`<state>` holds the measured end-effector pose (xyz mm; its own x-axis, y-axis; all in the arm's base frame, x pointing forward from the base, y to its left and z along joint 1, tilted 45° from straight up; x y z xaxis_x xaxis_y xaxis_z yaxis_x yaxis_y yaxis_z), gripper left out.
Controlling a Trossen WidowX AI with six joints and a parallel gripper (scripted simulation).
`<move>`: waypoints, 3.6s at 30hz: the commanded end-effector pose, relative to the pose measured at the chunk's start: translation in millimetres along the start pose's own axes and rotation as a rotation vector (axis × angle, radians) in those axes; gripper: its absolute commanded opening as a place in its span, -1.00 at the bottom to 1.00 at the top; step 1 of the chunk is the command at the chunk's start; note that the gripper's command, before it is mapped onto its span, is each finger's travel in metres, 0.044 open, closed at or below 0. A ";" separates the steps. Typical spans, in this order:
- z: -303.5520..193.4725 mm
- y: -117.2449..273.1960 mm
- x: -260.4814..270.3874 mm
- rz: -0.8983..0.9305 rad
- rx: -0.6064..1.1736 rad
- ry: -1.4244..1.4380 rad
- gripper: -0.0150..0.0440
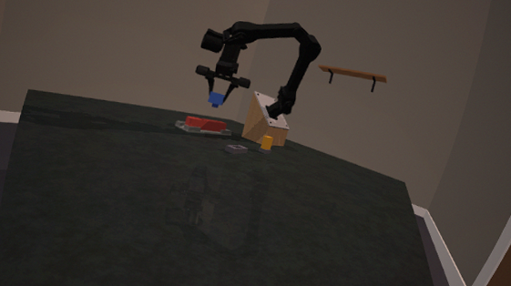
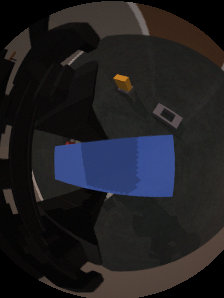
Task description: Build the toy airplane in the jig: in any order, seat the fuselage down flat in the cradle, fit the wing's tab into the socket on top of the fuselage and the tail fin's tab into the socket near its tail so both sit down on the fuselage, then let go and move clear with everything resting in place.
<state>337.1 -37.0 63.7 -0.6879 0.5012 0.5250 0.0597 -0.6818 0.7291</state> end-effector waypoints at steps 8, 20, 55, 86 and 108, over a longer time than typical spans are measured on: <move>-31.3 -6.8 -21.8 0.000 0.006 0.172 -0.49; -64.0 -15.3 -38.7 0.004 0.002 0.327 -0.49; -123.7 -32.5 -60.4 0.019 -0.012 0.719 0.18; -125.0 -59.3 -61.0 0.019 -0.013 0.719 0.18; -125.2 -72.7 -60.2 0.019 -0.013 0.719 0.18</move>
<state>283.8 -85.0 -74.5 -0.9934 0.0140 0.1135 0.0722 -0.6928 0.7175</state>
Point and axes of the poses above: the point midway between the two fingers, 35 mm back from their tips, its own y axis back along the fingers, its own x axis across the jaws, z = x × y, the point moved 7 cm from there along y, back along the fingers, and after that the axes turned 7 degrees about -y, right-handed, at the moved point
